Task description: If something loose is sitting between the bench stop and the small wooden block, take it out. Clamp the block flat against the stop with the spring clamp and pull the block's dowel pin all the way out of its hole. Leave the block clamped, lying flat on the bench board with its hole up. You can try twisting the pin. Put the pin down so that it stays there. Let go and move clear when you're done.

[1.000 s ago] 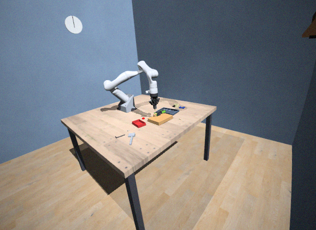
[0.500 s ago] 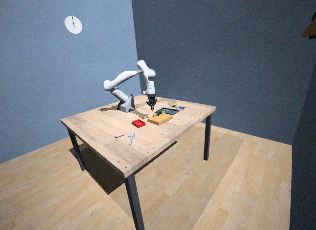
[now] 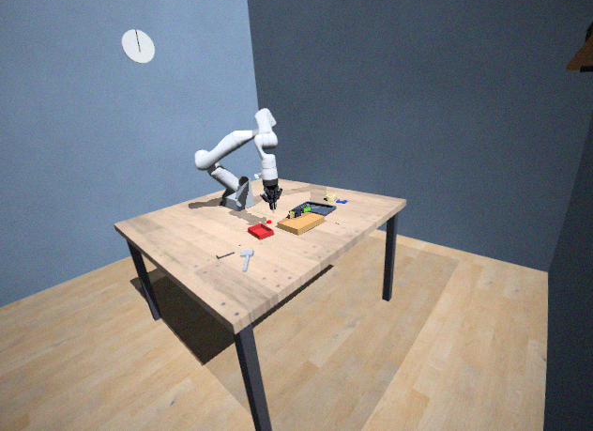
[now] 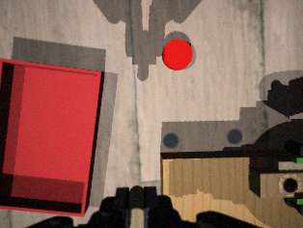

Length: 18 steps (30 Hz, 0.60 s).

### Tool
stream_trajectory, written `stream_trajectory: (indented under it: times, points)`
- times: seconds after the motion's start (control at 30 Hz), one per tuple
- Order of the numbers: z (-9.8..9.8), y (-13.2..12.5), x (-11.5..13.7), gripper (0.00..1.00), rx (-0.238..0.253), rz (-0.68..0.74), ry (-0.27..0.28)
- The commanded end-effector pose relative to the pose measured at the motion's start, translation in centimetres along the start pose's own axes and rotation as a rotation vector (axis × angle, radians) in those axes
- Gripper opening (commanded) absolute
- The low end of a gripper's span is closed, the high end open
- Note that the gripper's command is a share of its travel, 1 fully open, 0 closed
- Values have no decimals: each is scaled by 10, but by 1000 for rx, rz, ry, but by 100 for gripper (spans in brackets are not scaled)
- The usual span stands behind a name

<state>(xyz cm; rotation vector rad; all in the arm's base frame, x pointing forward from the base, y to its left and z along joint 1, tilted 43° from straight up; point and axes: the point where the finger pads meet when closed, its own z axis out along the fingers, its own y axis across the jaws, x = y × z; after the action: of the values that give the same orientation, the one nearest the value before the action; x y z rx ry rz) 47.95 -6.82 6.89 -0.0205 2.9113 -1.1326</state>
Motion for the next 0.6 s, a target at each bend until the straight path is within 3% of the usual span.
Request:
stream_trajectory:
  times: [0.0,0.3,0.57]
  points:
    - [-1,-21,5,10,0,-1,-2]
    - [2,-63,22,10,3,0,5]
    - [2,-74,27,10,4,0,8]
